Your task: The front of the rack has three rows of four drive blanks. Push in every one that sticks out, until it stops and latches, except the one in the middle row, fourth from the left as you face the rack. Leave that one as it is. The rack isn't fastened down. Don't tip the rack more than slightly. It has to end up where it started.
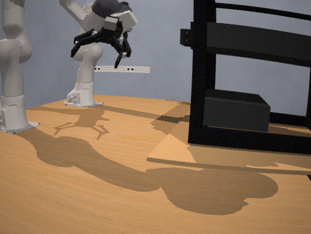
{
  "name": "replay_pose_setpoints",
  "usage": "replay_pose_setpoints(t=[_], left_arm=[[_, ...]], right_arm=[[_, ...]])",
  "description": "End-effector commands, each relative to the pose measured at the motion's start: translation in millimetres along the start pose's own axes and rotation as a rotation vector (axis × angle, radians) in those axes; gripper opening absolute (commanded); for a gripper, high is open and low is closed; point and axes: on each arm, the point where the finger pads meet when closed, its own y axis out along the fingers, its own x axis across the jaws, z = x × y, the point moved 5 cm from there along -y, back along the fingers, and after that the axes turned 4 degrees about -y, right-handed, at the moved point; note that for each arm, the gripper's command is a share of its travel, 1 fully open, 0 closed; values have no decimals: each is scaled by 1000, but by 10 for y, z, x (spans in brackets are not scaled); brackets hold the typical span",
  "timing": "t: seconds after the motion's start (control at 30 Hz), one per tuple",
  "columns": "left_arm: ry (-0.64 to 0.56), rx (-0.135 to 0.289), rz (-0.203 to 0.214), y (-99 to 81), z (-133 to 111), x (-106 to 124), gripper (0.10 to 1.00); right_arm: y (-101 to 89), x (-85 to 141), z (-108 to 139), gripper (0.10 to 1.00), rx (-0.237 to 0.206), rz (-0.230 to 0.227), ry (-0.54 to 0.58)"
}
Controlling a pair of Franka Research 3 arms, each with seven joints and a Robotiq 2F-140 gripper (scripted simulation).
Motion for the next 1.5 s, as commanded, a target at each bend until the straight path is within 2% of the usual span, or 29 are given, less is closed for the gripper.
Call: replay_pose_setpoints(t=[0.0,0.03,0.1,0.2,0.6,0.67,0.77,1.03,1.17,1.23,1.47], left_arm=[[2,2,3,-7,-8,-13,1000],[2,2,3,-7,-8,-13,1000],[2,2,3,-7,-8,-13,1000],[2,2,3,-7,-8,-13,1000],[2,2,3,-7,-8,-13,1000],[2,2,3,-7,-8,-13,1000],[2,2,3,-7,-8,-13,1000],[2,2,3,-7,-8,-13,1000],[2,2,3,-7,-8,-13,1000],[2,2,3,-7,-8,-13,1000],[2,2,3,-7,-8,-13,1000]], right_arm=[[-125,-139,113,1000,73,85,-125],[-161,-161,130,1000,91,99,-141],[-161,-161,130,1000,91,99,-141],[-319,-248,191,1000,168,154,-208],[-829,-467,283,1000,398,287,-409],[-829,-467,283,1000,398,287,-409],[-1009,-527,283,1000,478,323,-478],[-1368,-623,236,1000,638,381,-615],[-1541,-660,191,1000,718,403,-683],[-1541,-660,191,1000,718,403,-683],[-1866,-712,63,1000,876,433,-818]])
